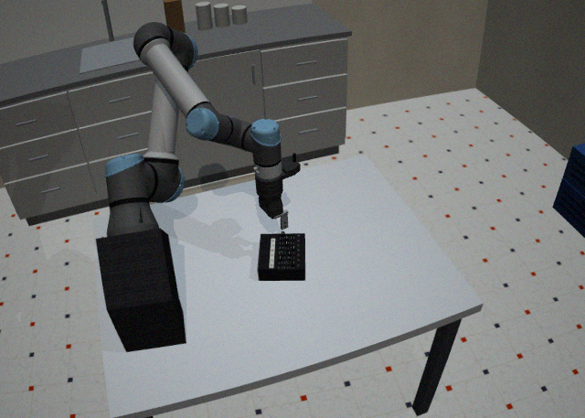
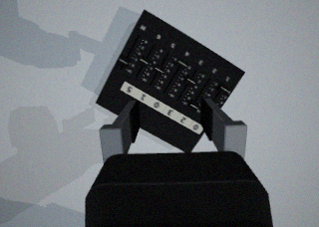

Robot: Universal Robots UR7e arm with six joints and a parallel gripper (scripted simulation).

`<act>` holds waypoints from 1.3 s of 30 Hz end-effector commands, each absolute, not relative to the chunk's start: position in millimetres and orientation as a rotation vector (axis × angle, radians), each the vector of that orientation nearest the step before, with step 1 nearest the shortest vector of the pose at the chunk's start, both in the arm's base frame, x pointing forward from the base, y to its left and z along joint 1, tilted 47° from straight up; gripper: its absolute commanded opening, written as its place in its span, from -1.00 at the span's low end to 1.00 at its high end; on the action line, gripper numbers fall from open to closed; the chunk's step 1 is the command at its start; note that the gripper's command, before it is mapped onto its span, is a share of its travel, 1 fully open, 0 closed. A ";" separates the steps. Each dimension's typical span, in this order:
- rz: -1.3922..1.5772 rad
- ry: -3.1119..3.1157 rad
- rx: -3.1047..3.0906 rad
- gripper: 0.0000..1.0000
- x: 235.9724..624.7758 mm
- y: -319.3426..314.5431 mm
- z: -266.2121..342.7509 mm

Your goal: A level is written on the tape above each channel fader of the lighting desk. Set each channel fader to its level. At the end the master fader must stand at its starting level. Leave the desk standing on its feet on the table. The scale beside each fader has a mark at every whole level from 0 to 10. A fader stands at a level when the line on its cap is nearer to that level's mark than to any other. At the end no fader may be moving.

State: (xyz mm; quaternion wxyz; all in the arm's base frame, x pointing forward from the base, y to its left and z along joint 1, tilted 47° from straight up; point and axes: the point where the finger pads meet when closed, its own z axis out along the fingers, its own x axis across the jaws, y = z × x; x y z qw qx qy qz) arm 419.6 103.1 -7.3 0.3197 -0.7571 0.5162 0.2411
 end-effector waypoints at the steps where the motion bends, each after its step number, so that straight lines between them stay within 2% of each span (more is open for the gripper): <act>1: 0.574 1.216 -2.057 1.00 419.9 106.0 -8.8; 23: 0.241 0.446 -2.286 1.00 413.0 121.1 -20.3; 39: -0.109 -0.355 -2.293 1.00 400.2 130.3 -39.7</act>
